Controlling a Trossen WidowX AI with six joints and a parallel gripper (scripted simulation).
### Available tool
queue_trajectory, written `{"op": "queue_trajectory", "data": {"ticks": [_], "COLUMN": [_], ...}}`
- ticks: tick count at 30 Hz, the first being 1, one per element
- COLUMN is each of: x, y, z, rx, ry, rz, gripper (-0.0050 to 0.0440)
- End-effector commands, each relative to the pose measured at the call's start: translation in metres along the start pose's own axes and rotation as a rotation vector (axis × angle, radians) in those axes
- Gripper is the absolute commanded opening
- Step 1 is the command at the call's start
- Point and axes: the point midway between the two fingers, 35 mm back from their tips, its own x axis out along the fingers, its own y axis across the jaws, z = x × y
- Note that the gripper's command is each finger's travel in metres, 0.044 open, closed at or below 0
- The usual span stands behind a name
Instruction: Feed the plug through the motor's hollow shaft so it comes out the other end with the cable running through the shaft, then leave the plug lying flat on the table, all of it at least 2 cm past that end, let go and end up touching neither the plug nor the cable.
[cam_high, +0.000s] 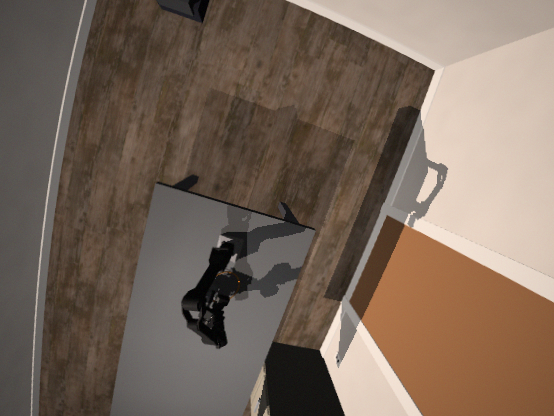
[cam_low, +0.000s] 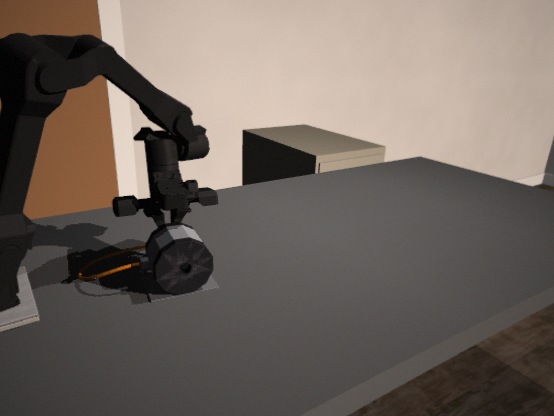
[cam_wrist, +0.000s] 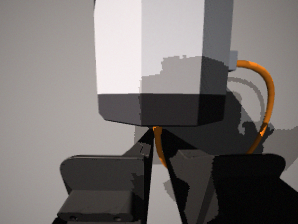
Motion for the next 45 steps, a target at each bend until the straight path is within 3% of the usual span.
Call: {"op": "queue_trajectory", "data": {"ticks": [1,22,26,45], "x": [0.000,0.002,0.001,-0.015], "y": [0.000,0.000,0.000,0.000], "z": [0.001,0.010,0.006,-0.014], "rx": [0.000,-0.005,-0.004,-0.005], "ry": [0.000,-0.005,0.006,-0.005], "rz": [0.000,-0.002,-0.003,-0.002], "gripper": [0.0000,0.0000,0.0096,0.0100]}}
